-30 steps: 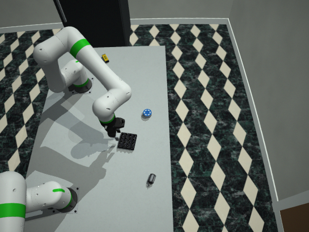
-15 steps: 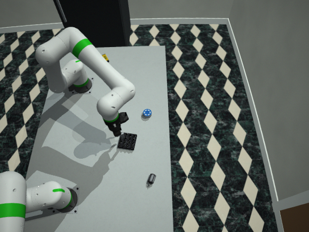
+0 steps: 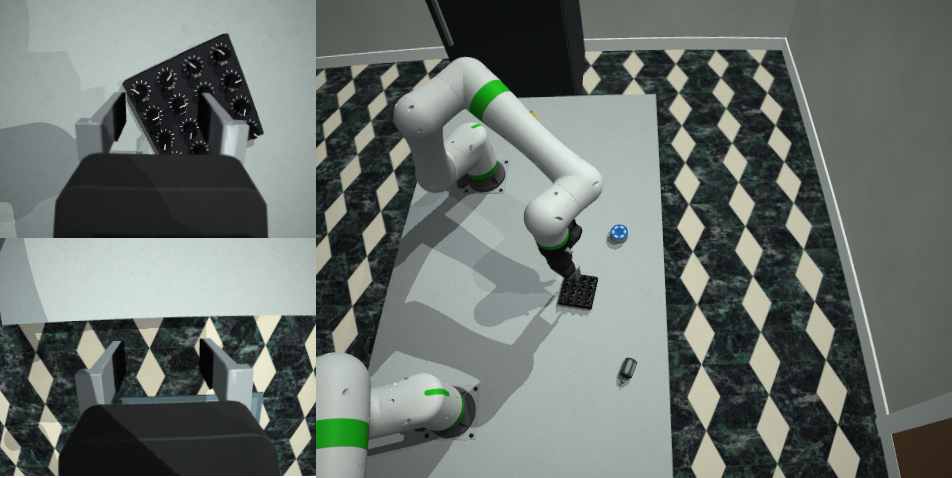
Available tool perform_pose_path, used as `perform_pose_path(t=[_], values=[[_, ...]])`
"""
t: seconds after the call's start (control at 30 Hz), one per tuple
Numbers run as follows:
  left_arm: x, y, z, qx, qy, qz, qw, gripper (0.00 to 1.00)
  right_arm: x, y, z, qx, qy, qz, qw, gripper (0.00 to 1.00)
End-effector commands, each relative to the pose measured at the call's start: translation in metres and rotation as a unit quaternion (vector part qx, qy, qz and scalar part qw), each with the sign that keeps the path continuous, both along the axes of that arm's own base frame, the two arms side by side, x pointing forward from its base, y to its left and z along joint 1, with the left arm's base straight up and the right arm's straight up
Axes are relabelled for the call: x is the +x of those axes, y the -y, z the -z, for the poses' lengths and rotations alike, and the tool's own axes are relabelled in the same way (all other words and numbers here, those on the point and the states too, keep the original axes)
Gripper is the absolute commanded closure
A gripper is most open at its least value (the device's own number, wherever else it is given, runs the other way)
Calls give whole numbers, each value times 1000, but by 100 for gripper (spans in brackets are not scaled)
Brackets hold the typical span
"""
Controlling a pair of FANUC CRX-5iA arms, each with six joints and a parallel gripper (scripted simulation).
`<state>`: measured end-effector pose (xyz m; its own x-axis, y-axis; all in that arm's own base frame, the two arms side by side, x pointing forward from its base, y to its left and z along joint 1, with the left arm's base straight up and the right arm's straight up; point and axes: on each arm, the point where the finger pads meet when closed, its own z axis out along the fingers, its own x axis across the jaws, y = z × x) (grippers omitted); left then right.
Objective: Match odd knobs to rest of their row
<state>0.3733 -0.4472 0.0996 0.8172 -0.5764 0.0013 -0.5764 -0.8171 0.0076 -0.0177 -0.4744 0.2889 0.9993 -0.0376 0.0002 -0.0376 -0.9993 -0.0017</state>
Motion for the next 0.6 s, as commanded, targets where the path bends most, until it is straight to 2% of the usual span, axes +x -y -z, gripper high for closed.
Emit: perform_pose_path(t=[0.0,0.03,0.27,0.43,0.47,0.57], values=[[2,-1,-2,3,2,-43,999,0,0,0,-1,-1,0,0,1000,0],[4,-3,-3,3,2,-86,996,0,0,0,-1,-1,0,0,1000,0],[10,-6,-6,3,1,-206,979,0,0,0,-1,-1,0,0,1000,0],[10,-7,-7,3,1,-226,974,0,0,0,-1,-1,0,0,1000,0],[10,-7,-7,3,1,-226,974,54,0,0,-1,-1,0,0,1000,0],[10,-7,-7,3,1,-226,974,54,0,0,-1,-1,0,0,1000,0]])
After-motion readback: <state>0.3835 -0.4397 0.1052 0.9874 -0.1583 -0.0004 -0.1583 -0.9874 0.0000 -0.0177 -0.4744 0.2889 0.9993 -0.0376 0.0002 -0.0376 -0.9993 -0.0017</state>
